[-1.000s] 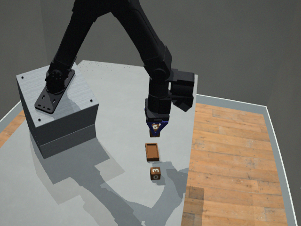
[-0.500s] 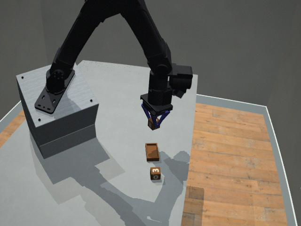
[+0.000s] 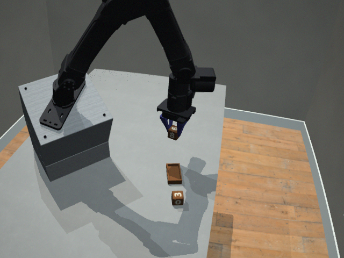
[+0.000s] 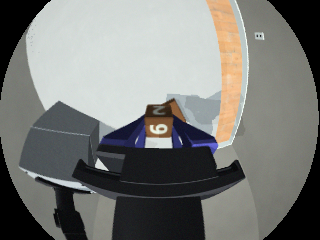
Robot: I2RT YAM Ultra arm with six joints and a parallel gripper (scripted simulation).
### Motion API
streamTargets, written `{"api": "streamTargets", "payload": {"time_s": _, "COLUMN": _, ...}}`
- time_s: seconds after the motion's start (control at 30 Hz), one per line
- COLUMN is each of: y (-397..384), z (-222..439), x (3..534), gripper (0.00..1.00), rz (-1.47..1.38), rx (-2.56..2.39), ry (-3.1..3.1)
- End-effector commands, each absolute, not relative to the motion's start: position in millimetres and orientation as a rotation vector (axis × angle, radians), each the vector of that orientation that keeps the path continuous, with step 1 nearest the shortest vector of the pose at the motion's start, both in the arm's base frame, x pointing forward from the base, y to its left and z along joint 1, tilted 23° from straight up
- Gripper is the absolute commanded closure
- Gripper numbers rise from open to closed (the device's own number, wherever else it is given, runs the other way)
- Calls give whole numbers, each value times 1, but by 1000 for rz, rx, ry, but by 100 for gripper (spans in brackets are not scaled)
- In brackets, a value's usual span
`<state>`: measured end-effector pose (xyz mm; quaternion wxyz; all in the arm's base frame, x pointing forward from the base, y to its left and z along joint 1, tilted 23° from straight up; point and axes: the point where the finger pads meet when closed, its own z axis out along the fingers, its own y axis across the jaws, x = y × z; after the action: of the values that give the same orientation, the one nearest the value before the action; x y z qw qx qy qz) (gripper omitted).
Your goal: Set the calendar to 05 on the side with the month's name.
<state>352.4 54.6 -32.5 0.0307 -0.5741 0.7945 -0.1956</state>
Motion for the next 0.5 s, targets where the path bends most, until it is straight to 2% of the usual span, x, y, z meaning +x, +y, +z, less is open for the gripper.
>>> {"api": "streamTargets", "payload": {"time_s": 0.0, "y": 65, "z": -30, "x": 353, "gripper": 73, "rz": -620, "rx": -1962, "ry": 2306}}
{"api": "streamTargets", "payload": {"time_s": 0.47, "y": 93, "z": -43, "x": 343, "gripper": 73, "rz": -647, "rx": -2434, "ry": 1924}}
